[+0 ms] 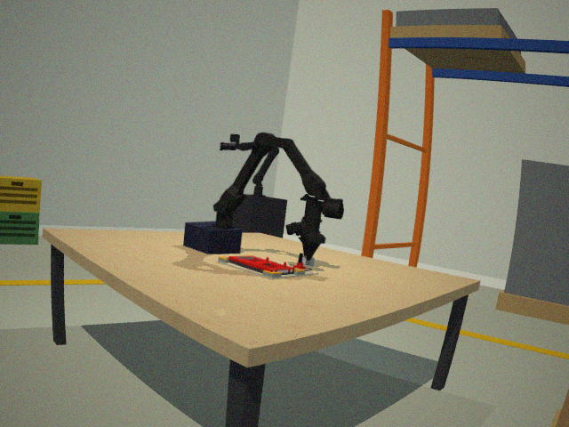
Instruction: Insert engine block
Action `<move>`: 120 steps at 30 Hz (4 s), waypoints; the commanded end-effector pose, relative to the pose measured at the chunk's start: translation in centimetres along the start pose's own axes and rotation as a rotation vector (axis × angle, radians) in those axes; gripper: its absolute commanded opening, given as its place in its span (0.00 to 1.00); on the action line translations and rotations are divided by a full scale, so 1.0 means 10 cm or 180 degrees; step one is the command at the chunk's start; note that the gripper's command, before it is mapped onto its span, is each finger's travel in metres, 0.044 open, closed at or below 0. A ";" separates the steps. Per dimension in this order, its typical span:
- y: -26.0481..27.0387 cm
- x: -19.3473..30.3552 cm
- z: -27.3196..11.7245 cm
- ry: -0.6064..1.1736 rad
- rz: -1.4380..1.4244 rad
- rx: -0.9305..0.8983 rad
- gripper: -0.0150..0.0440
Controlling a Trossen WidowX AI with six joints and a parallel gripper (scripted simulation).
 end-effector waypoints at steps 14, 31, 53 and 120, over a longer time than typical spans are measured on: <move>0.03 0.08 -0.57 0.0042 -0.0049 -0.0029 0.25; -0.01 0.08 -1.10 0.0005 0.0104 0.0005 0.25; 0.24 -0.21 -0.98 -0.0003 -0.1133 0.0007 0.25; 0.93 -1.77 -0.37 -0.0063 -0.6885 0.0047 0.25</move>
Point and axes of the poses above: the point midway between the two fingers, 35 mm back from their tips, its own z axis out along the fingers, its own y axis across the jaws, x = y × z, the point moved 9 cm from there along -z, back along the fingers, and after that the axes turned 13 degrees about -z, right-handed, at the moved point
